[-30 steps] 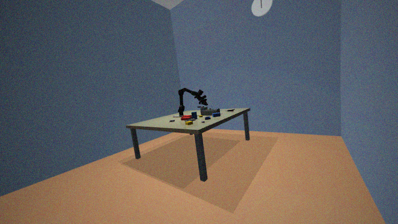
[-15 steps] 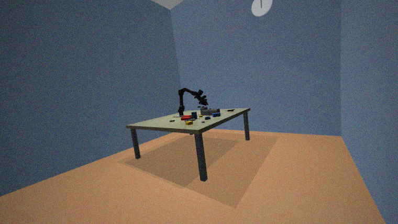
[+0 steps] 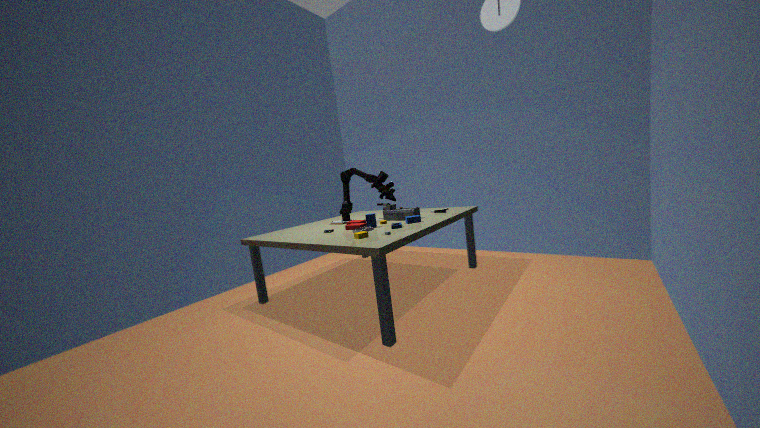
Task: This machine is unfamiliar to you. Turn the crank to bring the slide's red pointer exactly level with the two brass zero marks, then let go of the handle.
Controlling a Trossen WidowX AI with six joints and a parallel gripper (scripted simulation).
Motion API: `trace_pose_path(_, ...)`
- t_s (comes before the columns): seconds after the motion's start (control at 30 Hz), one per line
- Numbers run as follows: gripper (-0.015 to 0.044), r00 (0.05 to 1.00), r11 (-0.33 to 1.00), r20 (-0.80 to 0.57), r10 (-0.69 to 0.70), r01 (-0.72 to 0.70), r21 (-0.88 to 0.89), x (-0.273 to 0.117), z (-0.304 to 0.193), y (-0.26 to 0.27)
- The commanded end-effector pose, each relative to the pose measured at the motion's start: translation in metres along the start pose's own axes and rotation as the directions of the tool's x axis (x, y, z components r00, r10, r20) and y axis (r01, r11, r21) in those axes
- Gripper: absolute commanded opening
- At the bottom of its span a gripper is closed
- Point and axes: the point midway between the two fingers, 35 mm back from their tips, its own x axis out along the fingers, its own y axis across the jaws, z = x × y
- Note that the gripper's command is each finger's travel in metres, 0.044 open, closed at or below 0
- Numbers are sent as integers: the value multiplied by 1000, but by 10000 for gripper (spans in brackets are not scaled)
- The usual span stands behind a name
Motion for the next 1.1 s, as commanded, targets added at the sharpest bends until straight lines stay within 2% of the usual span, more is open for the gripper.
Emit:
trace_pose_path(0.0,0,1000,1000,0,0,0,0,0,0,0)
trace_pose_path(0.43,0,1000,1000,0,0,0,0,0,0,0)
trace_pose_path(0.97,420,1000,1000,0,0,0,0,0,0,0)
trace_pose_path(1.03,440,1000,1000,0,0,0,0,0,0,0)
trace_pose_path(1.07,414,1000,1000,0,0,0,0,0,0,0)
